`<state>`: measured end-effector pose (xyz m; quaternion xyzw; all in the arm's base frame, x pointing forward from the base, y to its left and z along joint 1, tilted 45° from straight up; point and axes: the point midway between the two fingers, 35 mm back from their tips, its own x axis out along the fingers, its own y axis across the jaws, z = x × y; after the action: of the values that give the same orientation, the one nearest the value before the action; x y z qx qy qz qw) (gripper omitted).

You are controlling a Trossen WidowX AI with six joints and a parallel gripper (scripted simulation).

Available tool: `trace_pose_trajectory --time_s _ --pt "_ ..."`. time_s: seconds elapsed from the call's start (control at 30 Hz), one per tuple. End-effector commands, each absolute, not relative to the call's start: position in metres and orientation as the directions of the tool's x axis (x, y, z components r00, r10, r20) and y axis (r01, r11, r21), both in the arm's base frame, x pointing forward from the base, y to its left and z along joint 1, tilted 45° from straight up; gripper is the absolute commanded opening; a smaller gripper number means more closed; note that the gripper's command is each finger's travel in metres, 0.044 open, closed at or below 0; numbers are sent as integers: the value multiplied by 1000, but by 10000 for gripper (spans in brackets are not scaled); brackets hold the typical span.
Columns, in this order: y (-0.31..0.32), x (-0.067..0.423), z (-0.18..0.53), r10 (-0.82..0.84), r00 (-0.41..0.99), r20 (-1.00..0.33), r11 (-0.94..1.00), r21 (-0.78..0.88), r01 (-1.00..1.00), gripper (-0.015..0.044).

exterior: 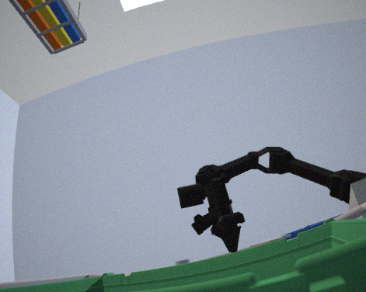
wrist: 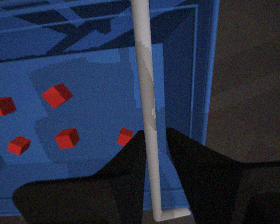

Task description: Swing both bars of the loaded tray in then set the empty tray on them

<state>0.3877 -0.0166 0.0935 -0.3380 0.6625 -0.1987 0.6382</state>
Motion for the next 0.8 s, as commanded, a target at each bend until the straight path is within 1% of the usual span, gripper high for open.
trace_pose_trajectory --time_s 0.0,0.2,0.77 --pt "-6 390 106 -701 57 -710 692 -698 -184 89" --pt "9 388 124 -701 57 -711 692 -698 -185 89" --pt "3 388 118 -701 57 -711 692 -697 -188 89"
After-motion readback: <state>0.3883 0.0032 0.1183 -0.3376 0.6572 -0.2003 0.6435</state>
